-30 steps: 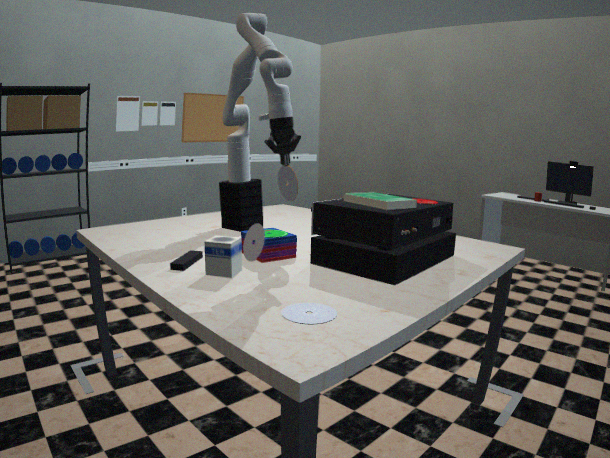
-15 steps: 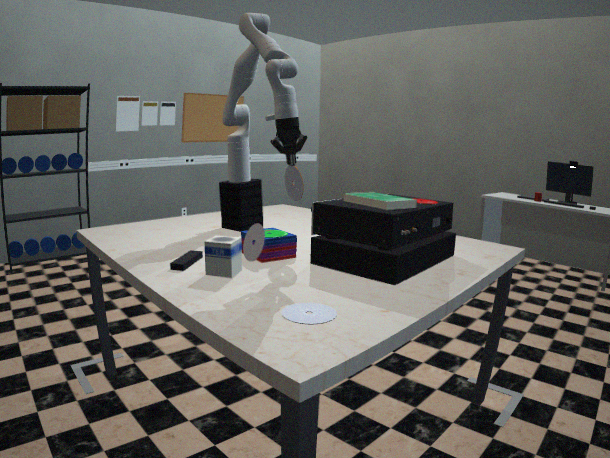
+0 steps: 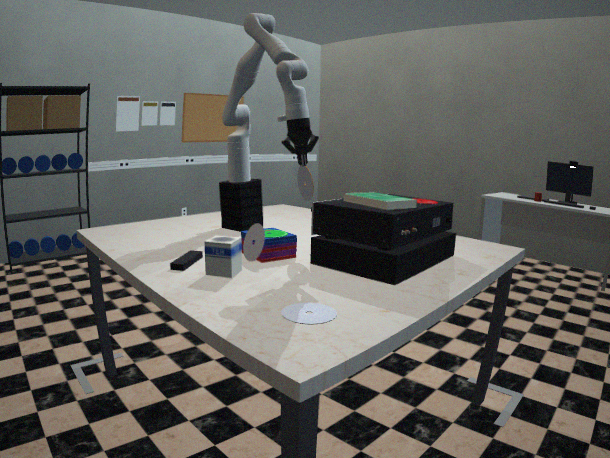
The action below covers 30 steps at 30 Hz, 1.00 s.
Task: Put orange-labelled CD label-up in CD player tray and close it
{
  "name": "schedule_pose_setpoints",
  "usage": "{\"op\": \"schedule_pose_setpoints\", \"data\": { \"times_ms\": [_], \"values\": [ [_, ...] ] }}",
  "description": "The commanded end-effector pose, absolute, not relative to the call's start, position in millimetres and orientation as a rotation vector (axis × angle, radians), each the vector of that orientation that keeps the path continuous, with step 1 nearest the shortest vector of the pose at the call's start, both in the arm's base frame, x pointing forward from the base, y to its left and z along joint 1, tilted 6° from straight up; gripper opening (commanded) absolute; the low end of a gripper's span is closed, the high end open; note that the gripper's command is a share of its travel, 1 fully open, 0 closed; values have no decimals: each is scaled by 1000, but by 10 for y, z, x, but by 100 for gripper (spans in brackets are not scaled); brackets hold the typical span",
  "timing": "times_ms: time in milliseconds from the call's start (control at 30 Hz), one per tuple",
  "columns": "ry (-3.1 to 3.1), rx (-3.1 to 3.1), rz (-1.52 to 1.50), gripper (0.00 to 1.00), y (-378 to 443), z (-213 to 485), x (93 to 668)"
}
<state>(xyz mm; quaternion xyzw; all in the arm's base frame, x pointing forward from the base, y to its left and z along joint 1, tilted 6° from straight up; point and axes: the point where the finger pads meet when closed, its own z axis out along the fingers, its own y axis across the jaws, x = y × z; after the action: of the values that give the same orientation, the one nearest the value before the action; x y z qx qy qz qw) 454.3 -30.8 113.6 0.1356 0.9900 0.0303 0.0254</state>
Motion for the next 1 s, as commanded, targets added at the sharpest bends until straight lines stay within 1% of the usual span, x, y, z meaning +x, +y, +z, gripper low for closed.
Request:
{"op": "schedule_pose_setpoints", "data": {
  "times_ms": [0, 967],
  "values": [
    [3057, 427, 91, 11, -171, 1131, 4571],
    [2965, 757, 91, 11, 700, 1046, 4782]
  ]
}}
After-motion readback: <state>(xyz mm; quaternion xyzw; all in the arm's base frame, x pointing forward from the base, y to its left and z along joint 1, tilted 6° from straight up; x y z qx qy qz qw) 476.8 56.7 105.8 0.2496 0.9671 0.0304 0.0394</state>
